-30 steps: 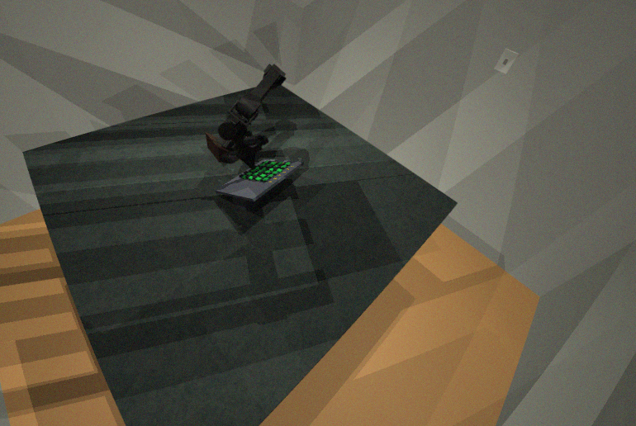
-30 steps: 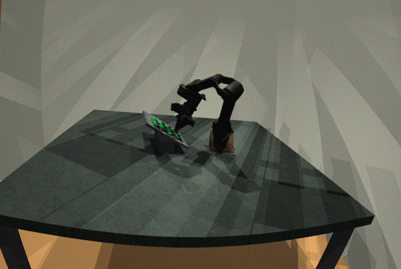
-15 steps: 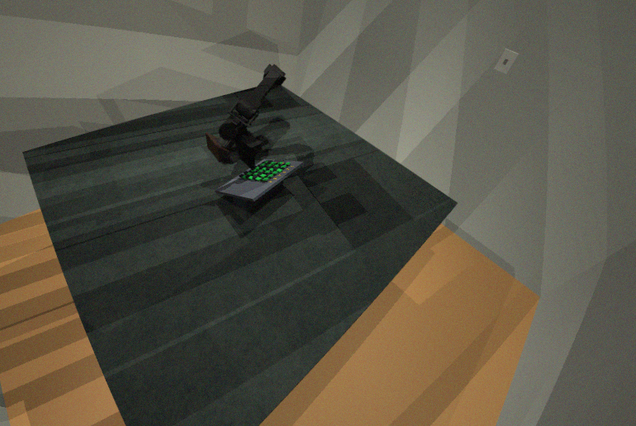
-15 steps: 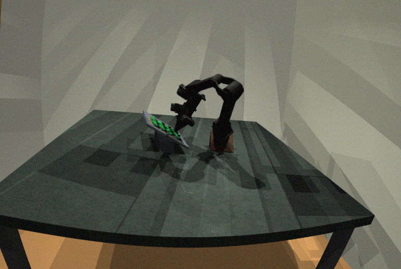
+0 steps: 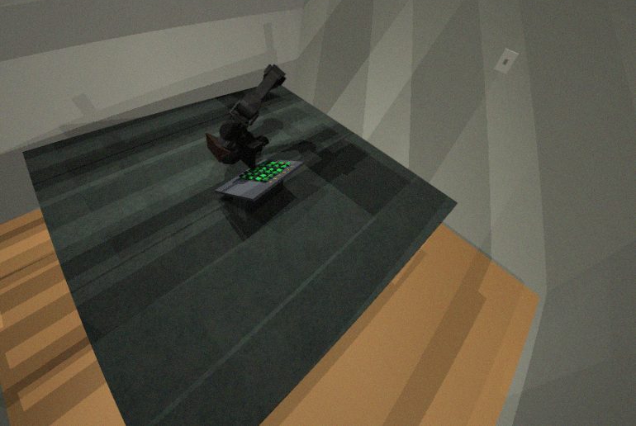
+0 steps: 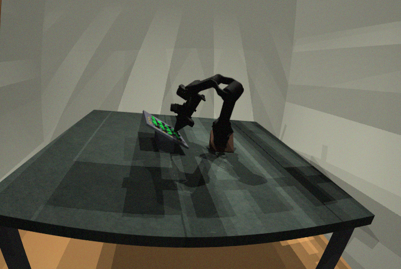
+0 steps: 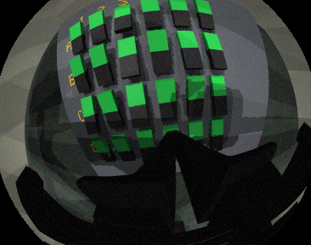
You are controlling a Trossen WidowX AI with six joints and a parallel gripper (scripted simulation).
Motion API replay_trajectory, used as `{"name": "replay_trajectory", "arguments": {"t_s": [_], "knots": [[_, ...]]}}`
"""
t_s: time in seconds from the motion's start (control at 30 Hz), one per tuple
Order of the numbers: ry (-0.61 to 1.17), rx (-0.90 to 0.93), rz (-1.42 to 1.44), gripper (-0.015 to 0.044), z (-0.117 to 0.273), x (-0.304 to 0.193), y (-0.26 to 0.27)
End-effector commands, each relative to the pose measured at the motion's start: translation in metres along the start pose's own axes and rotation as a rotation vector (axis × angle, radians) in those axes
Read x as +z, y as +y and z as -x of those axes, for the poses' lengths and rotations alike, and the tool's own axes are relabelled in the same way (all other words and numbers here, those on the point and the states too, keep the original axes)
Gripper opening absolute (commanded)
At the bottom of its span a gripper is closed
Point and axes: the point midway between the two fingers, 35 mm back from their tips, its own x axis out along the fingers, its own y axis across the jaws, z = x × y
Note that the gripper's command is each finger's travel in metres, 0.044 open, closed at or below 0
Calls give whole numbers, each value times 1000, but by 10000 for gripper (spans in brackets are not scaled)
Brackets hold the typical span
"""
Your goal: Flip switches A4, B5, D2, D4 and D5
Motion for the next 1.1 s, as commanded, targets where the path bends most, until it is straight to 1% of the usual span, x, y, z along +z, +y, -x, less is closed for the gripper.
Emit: {"name": "replay_trajectory", "arguments": {"t_s": [0.0,0.13,0.2,0.37,0.43,0.57,0.7,0.8,0.87,0.97,1.07], "knots": [[-1,3,-7,0,-1,-1,1],[-1,3,-7,0,-2,-1,1],[0,-3,-2,0,6,0,-1],[-19,-2,-9,0,56,-4,-1],[-24,1,-9,0,64,-4,0],[-24,1,-9,0,64,-5,-1],[-24,0,-8,0,63,-22,-22],[-24,0,-8,0,63,-23,-23],[-30,-2,-8,0,55,-23,-24],[-50,0,-8,0,30,-23,-23],[-51,1,-7,0,28,-23,-23]]}}
